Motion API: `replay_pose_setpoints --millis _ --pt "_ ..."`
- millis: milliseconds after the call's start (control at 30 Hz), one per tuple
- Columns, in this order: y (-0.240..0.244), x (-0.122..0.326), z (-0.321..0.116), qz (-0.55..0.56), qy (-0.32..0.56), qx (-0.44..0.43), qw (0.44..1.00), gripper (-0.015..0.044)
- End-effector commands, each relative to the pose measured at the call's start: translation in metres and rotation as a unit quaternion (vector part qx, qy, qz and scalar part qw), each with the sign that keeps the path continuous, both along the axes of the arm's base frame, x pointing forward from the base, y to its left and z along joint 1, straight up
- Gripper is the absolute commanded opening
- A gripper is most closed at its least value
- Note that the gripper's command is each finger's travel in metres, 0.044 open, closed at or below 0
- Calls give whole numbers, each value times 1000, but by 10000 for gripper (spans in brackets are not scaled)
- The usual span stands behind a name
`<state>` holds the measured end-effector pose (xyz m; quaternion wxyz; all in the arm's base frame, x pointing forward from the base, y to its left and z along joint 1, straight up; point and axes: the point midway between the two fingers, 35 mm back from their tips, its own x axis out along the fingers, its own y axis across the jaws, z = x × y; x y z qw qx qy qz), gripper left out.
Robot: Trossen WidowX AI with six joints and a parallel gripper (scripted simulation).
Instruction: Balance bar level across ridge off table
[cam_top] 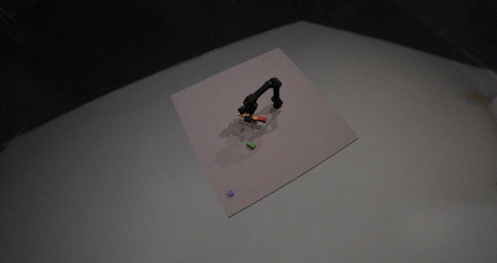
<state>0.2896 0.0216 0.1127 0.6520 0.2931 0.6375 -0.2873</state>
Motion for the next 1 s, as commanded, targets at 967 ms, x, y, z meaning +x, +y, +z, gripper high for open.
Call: replay_pose_setpoints --millis 967 --pt "0 -2 99 0 -3 0 1000 440"
